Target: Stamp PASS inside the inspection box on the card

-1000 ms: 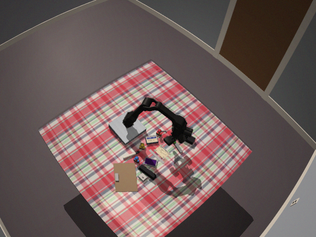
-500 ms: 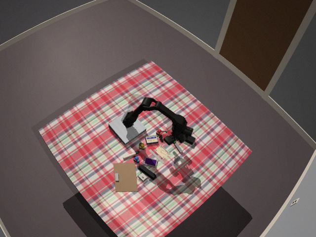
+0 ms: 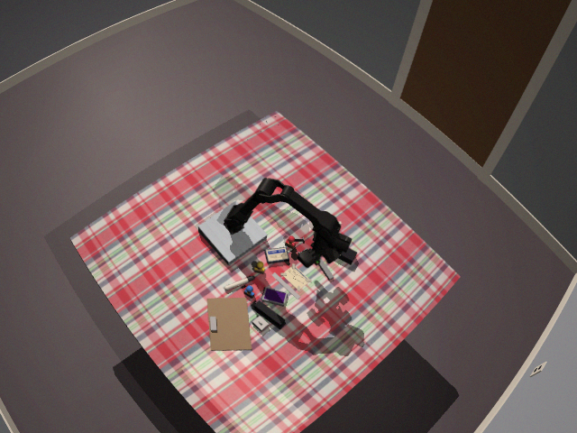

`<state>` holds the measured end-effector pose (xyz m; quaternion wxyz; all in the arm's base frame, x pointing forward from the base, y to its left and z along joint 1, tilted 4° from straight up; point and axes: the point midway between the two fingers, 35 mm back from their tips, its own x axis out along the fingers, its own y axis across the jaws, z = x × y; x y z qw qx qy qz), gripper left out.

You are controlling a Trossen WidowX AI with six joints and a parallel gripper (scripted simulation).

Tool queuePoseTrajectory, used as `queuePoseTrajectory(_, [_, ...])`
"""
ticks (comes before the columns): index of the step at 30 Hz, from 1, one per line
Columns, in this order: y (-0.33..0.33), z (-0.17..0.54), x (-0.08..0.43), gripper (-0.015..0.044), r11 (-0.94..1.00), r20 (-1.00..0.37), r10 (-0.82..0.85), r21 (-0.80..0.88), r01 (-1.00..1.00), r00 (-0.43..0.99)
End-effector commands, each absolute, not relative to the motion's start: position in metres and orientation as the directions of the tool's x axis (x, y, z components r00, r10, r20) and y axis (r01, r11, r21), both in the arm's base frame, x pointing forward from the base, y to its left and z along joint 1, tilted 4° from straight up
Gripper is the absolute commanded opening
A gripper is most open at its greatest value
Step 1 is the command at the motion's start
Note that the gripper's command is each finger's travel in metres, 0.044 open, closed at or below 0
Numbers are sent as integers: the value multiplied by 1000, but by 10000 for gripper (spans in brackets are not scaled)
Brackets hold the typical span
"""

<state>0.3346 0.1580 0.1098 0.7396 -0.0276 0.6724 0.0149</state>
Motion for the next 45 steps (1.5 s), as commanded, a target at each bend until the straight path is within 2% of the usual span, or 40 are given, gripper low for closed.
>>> queuePoseTrajectory(1, [134,112,342,0,998,-995,-18,-23,-54,97])
queuePoseTrajectory(16, [42,114,356,0,998,-995,-24,-29,-54,97])
queuePoseTrajectory(31, [-47,115,346,0,998,-994,-32,-38,-54,100])
queuePoseTrajectory(45, [-51,109,346,0,998,-994,-33,-38,-53,100])
